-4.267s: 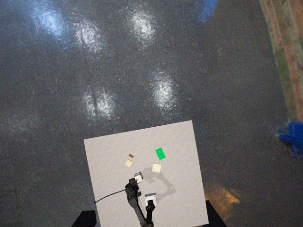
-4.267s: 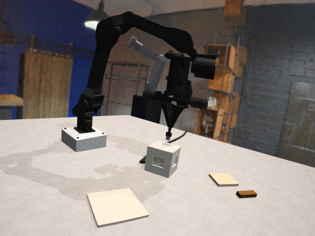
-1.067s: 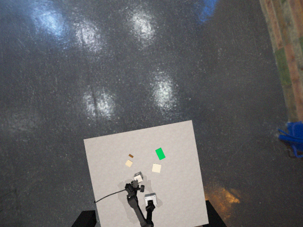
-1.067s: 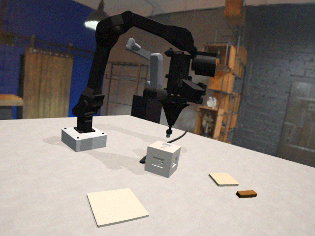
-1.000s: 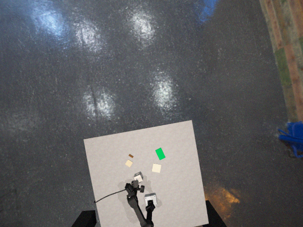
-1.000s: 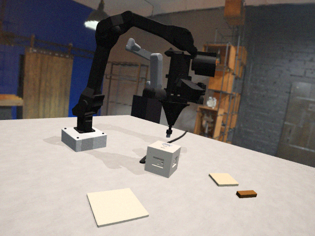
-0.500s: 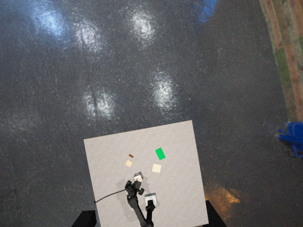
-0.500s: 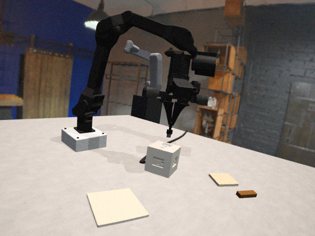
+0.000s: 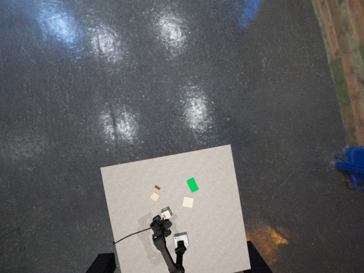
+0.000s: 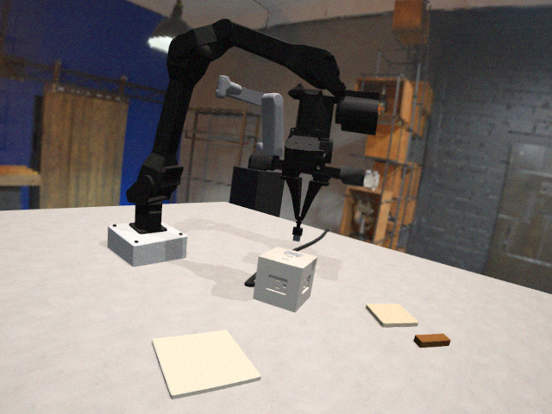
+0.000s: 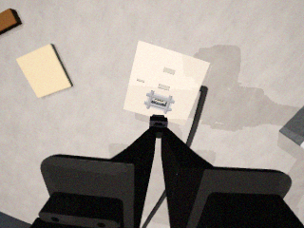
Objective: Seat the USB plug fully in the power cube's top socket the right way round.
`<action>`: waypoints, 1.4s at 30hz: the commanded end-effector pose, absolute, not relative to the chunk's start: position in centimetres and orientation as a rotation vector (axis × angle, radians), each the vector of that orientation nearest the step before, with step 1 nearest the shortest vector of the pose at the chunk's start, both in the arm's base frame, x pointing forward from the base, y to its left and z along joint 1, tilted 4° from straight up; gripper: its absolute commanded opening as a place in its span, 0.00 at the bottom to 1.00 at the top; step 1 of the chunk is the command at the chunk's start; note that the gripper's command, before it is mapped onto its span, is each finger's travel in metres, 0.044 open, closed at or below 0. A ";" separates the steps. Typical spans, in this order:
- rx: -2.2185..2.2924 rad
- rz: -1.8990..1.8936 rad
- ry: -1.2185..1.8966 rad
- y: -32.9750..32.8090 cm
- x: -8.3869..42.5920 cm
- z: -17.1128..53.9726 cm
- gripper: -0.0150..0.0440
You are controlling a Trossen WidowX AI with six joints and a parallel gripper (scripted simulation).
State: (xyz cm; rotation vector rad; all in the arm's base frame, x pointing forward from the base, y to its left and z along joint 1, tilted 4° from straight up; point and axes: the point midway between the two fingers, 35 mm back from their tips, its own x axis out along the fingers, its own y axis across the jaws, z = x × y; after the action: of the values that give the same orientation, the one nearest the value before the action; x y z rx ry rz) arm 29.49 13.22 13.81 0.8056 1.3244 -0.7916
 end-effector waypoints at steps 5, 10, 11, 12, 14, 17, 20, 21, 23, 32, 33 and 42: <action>0.967 -0.941 1.256 13.2 29.5 13.8 0.25; 0.998 -0.969 1.242 13.2 29.5 13.8 0.25; 0.998 -0.969 1.242 13.2 29.5 13.8 0.25; 0.998 -0.969 1.242 13.2 29.5 13.8 0.25; 0.998 -0.969 1.242 13.2 29.5 13.8 0.25; 0.998 -0.969 1.242 13.2 29.5 13.8 0.25; 0.997 -0.967 1.242 13.2 29.5 13.8 0.25; 0.995 -0.964 1.243 13.2 29.5 13.8 0.25; 0.993 -0.962 1.243 13.2 29.5 13.8 0.25; 0.990 -0.961 1.242 13.2 29.5 13.7 0.25; 0.989 -0.961 1.242 13.2 29.5 13.7 0.25; 0.986 -0.960 1.240 13.1 29.6 13.6 0.25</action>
State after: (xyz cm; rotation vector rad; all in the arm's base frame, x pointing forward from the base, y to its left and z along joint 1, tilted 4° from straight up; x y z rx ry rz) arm 29.58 13.22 13.73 0.9956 1.2414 -0.9604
